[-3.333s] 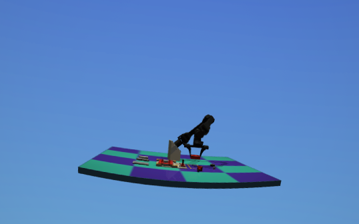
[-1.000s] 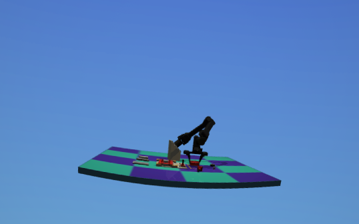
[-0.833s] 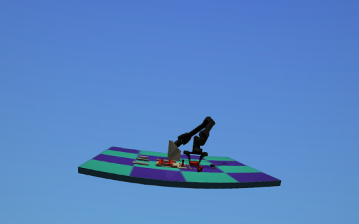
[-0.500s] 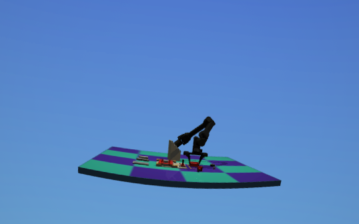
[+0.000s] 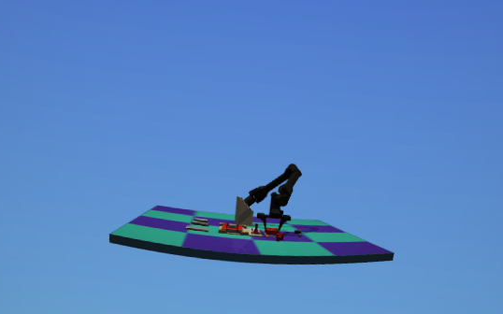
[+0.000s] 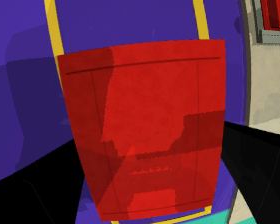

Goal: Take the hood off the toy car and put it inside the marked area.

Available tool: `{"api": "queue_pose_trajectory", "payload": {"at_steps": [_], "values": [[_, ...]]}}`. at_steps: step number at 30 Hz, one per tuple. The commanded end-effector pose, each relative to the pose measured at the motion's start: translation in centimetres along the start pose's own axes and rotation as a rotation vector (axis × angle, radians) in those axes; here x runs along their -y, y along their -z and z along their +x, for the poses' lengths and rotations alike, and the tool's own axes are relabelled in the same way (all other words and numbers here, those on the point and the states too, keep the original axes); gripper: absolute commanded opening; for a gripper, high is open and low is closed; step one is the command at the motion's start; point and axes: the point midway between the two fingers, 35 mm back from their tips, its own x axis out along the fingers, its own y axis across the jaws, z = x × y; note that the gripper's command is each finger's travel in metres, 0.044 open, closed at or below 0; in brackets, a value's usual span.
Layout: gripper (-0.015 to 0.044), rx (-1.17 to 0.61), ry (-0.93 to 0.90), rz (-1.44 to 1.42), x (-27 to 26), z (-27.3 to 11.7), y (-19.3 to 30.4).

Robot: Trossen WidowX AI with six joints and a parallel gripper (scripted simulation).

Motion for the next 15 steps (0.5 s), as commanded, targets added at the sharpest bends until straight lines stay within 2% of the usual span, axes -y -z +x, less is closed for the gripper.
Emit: {"api": "queue_pose_trajectory", "payload": {"at_steps": [1,13,15], "values": [[0.0105,0.0,0.0,0.0,0.0,-0.03,-0.01],[0.042,0.0,0.0,0.0,0.0,-0.03,-0.01],[0.044,0.001,0.001,0.0,0.03,-0.73,-0.1]]}}
